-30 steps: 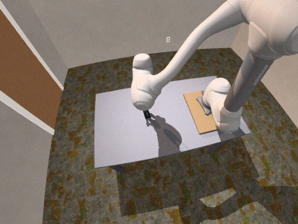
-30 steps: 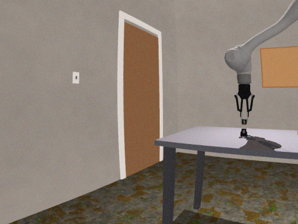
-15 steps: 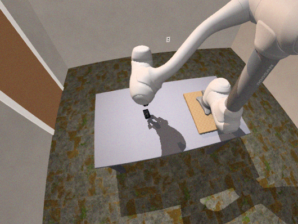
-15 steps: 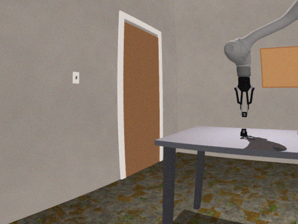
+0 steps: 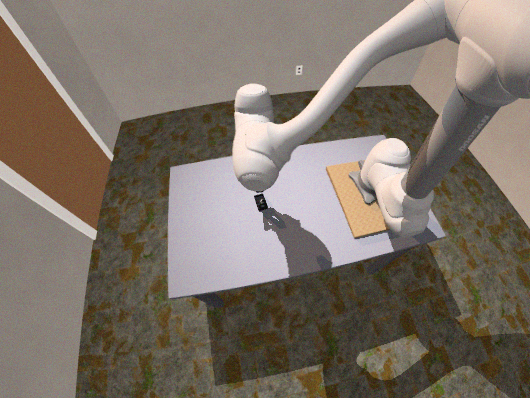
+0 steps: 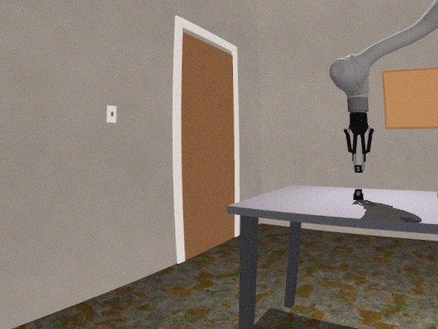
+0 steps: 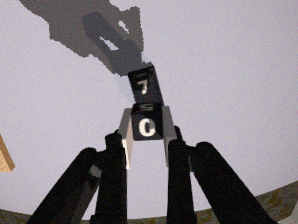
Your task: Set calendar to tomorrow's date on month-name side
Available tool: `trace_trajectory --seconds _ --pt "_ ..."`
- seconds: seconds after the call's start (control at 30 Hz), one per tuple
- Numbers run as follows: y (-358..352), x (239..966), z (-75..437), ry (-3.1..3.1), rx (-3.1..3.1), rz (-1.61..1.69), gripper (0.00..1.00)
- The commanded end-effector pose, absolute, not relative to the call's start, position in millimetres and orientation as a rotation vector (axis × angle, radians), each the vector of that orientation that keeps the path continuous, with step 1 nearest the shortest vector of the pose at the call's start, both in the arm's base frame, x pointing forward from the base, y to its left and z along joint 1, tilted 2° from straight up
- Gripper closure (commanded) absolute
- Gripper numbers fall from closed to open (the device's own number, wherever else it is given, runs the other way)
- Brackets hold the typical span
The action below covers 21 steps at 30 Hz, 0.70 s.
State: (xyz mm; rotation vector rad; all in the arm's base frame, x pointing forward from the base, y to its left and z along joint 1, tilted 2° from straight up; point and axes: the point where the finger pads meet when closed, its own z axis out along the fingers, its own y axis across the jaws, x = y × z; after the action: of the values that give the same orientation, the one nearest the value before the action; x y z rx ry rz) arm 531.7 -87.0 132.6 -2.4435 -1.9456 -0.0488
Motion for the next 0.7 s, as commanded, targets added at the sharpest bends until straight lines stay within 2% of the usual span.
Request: trace_trajectory --seconds 0.0,0.67 --pt "-73.9 533.1 132.0 -1.743 -2.595 -0.038 0.84" --pt "-19.3 534.8 129.3 -0.797 -3.015 -0.028 0.84"
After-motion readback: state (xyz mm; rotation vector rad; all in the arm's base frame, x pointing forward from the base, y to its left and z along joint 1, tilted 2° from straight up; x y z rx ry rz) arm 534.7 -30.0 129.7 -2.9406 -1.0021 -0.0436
